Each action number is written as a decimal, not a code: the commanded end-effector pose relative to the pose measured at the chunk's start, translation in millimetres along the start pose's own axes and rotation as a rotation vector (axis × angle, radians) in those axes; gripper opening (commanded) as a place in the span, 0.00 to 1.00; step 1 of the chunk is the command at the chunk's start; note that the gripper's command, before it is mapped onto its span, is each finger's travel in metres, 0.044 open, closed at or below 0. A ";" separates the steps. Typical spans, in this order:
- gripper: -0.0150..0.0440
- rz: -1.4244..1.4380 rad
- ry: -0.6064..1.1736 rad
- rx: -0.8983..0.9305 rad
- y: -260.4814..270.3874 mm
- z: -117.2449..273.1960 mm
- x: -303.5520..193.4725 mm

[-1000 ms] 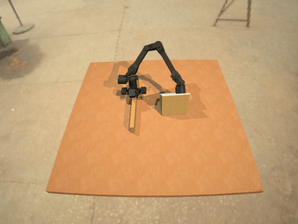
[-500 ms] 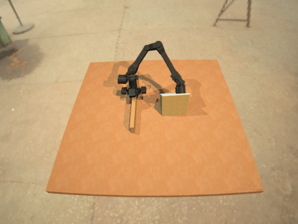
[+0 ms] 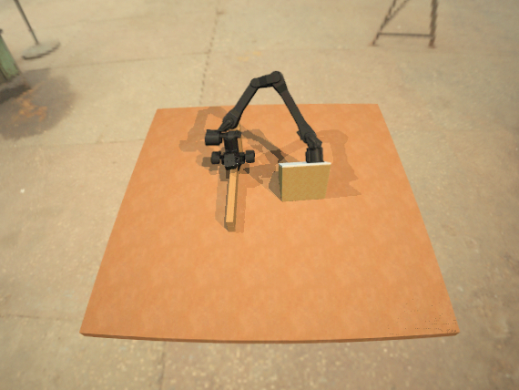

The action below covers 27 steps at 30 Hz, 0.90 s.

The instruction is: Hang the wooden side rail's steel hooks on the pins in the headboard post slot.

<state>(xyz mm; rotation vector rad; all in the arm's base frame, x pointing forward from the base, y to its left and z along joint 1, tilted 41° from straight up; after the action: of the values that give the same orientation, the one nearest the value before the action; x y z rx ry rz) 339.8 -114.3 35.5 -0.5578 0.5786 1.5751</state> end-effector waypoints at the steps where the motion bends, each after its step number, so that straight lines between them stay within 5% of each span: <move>1: 0.25 0.002 0.003 -0.010 -2.7 4.9 0.0; 27: 0.25 0.002 0.003 -0.010 0.2 2.8 -2.1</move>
<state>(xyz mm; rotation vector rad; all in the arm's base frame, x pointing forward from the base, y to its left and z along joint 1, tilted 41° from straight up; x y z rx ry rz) 339.5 -114.1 37.2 -0.5613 0.5762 1.5759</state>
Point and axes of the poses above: the point midway between the two fingers, 35 mm back from their tips, its own z axis back along the fingers, its own y axis across the jaws, x = y × z, the point moved 3 cm from there along z, back along the fingers, and after that the axes turned 9 degrees about z, right-handed, at the moved point
